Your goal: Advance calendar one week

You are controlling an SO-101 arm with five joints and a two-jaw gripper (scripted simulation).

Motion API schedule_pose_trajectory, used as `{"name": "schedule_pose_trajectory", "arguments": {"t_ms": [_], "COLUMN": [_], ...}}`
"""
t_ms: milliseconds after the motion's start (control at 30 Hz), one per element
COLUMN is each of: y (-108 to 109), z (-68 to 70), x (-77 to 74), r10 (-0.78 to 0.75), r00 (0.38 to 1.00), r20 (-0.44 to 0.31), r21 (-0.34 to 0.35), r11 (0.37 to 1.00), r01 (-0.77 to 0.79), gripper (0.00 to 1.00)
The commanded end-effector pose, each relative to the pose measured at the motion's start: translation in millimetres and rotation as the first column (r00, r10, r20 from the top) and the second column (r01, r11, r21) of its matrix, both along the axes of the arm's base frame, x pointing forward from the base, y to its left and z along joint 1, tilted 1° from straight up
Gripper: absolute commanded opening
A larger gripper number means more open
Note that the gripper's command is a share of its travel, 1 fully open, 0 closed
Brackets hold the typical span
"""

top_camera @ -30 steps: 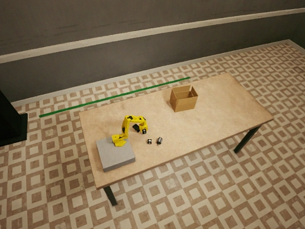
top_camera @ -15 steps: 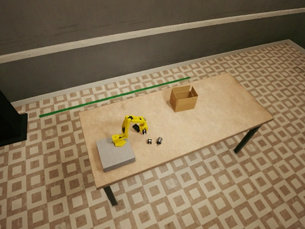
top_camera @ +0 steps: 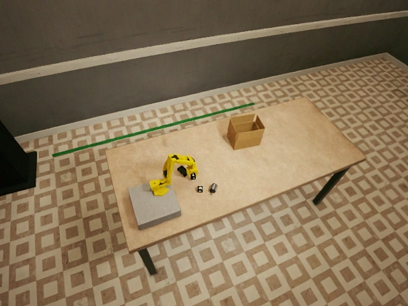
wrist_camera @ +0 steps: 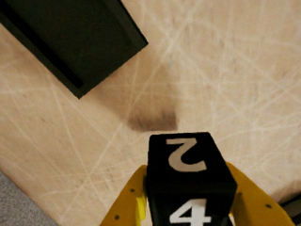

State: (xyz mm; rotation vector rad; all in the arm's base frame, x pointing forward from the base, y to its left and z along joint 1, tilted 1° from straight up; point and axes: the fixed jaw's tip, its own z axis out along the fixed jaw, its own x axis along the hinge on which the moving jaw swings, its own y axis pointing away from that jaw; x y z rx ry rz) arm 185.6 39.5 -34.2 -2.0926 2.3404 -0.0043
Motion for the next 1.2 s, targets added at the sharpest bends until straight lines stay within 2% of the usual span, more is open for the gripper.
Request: {"name": "schedule_pose_trajectory", "arguments": {"t_ms": [0,1167], "y": [-1.7,-1.7], "z": [-6.2,-18.8], "x": [-4.3,-4.6], "r10": [0.003,0.003], "r00": [1.000,1.000], "r20": [-0.019,-0.019], "r21": [-0.002,-0.002], "r11": [1.000,1.000], "r01": [-0.003,-0.003], "gripper": [0.00,0.00]}}
